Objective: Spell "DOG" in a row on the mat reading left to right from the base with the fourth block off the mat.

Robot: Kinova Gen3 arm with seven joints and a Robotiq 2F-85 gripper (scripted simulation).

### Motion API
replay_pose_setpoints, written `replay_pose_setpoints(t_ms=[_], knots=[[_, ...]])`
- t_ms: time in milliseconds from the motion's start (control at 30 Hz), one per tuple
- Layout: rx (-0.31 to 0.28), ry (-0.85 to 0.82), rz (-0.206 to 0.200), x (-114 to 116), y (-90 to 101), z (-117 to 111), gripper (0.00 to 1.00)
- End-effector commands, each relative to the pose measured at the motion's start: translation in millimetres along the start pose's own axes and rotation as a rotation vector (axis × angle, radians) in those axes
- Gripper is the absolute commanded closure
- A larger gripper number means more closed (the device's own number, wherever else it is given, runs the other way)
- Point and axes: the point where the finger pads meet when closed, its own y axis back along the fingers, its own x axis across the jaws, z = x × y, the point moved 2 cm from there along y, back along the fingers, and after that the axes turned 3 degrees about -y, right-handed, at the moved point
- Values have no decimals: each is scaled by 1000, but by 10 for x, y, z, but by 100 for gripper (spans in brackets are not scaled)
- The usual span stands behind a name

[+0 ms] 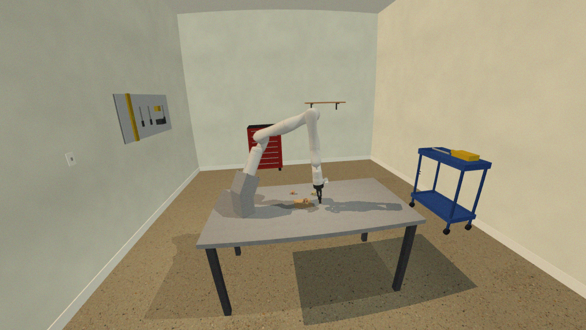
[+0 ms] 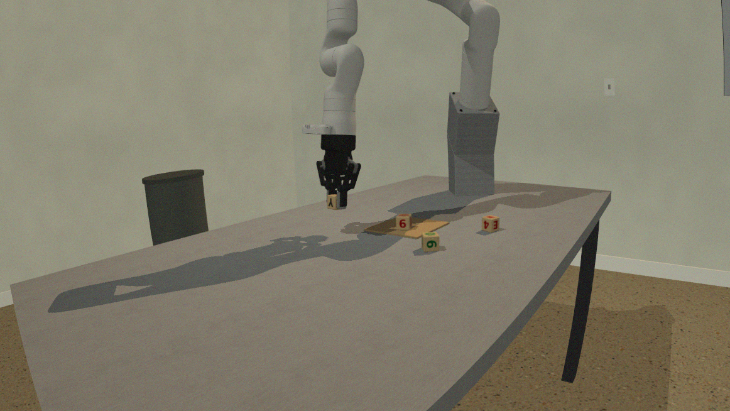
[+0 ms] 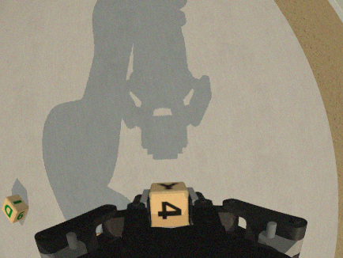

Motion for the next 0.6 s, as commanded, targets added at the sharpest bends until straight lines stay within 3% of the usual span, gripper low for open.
replay_pose_setpoints(t_ms=[0, 133, 567], knots=[[72, 4, -1, -5, 4, -118, 74], [99, 4, -2, -3, -1, -112, 74], [306, 5, -13, -11, 2, -68, 74]])
